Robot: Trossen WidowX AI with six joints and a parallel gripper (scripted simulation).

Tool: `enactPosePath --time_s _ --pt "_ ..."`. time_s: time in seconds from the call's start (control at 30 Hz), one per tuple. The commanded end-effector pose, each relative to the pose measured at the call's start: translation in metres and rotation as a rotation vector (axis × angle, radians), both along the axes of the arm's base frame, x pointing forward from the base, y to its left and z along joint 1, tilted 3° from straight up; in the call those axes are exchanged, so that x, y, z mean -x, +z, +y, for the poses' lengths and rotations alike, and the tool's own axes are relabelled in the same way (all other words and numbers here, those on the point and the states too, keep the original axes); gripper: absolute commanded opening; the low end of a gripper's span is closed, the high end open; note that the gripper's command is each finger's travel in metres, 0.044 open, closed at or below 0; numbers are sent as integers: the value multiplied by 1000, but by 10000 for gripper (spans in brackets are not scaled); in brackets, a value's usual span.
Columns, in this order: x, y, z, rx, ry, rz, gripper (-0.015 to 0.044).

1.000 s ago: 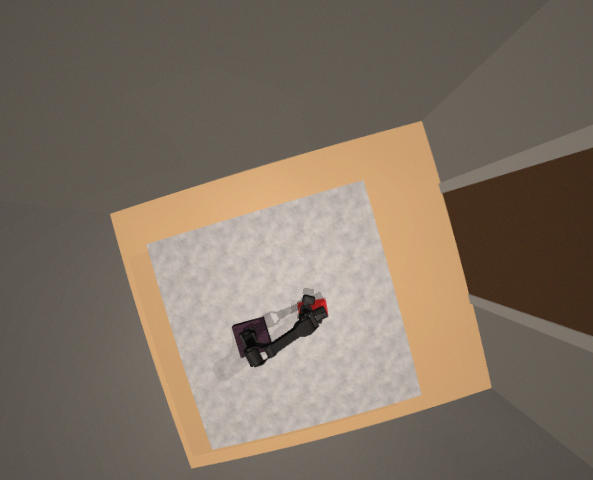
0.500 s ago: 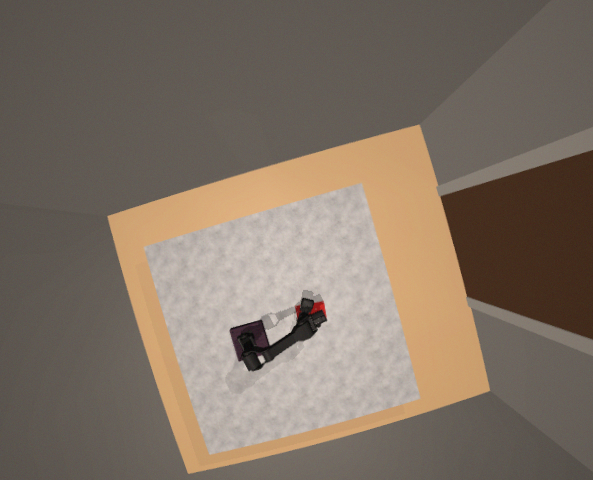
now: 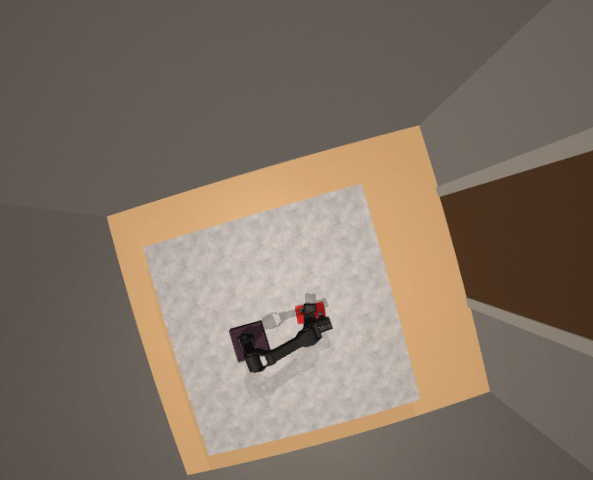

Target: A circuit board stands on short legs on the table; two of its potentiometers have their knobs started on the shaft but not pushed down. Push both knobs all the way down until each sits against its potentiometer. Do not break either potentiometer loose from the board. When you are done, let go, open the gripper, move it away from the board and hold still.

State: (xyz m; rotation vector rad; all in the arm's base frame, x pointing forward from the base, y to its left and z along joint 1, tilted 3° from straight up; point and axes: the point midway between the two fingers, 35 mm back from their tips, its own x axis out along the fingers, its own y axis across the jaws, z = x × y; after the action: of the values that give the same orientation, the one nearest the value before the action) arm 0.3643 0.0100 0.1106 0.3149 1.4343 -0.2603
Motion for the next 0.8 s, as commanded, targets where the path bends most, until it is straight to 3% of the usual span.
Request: enactPosePath --time_s 0.0,0.77 --pt "-4 3 -1 16 123 0 0" --pt "-21 20 -7 102 914 -1 0"
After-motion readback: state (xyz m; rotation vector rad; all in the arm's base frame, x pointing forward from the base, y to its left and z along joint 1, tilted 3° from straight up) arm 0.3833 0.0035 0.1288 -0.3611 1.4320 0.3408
